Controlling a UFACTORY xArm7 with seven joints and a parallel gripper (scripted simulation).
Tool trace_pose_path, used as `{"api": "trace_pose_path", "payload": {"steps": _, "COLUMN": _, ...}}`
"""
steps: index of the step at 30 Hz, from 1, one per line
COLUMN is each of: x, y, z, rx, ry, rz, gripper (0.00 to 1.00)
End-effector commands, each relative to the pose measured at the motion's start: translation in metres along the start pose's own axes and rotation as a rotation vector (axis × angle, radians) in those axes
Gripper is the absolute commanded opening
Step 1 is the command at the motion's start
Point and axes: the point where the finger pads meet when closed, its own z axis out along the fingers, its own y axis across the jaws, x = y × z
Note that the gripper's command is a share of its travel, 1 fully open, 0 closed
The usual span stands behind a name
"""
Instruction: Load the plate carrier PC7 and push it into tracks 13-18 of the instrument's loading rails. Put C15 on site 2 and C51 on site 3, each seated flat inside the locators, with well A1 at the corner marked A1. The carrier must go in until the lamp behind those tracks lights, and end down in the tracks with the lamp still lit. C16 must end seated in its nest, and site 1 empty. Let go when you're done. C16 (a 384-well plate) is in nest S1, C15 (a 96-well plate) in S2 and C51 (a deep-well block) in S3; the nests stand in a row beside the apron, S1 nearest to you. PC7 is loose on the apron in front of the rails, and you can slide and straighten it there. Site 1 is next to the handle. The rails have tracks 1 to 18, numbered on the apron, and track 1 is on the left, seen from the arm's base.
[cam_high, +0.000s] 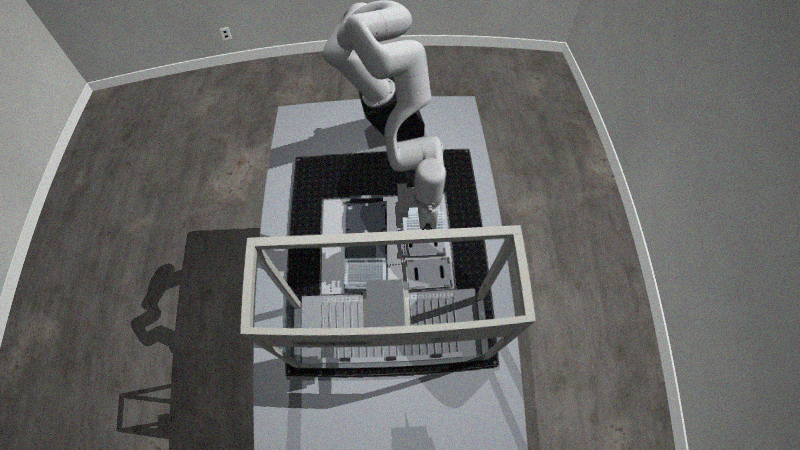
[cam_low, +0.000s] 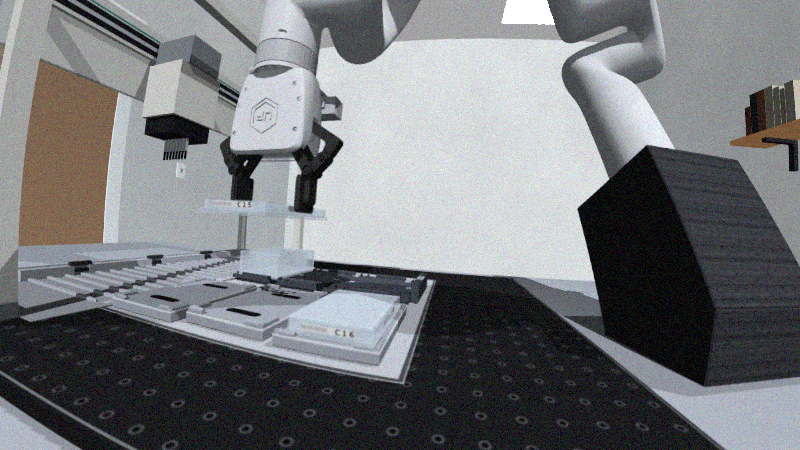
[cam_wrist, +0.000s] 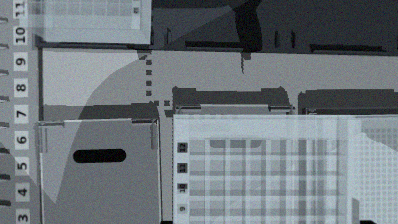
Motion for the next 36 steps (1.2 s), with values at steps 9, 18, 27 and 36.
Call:
{"api": "trace_pose_path", "payload": {"steps": 9, "x": -0.001, "y": -0.002, "z": -0.011, "rx": 0.004, "ry": -0.002, "rz": 0.0, "gripper": 0.0}}
{"api": "trace_pose_path", "payload": {"steps": 18, "x": 0.034, "y": -0.003, "z": -0.01, "rx": 0.004, "ry": -0.002, "rz": -0.233, "gripper": 0.0}}
{"api": "trace_pose_path", "payload": {"steps": 27, "x": 0.069, "y": -0.005, "z": -0.01, "rx": 0.004, "ry": -0.001, "rz": -0.467, "gripper": 0.0}}
{"api": "trace_pose_path", "payload": {"steps": 36, "x": 0.114, "y": -0.007, "z": -0.01, "rx": 0.005, "ry": 0.0, "rz": -0.767, "gripper": 0.0}}
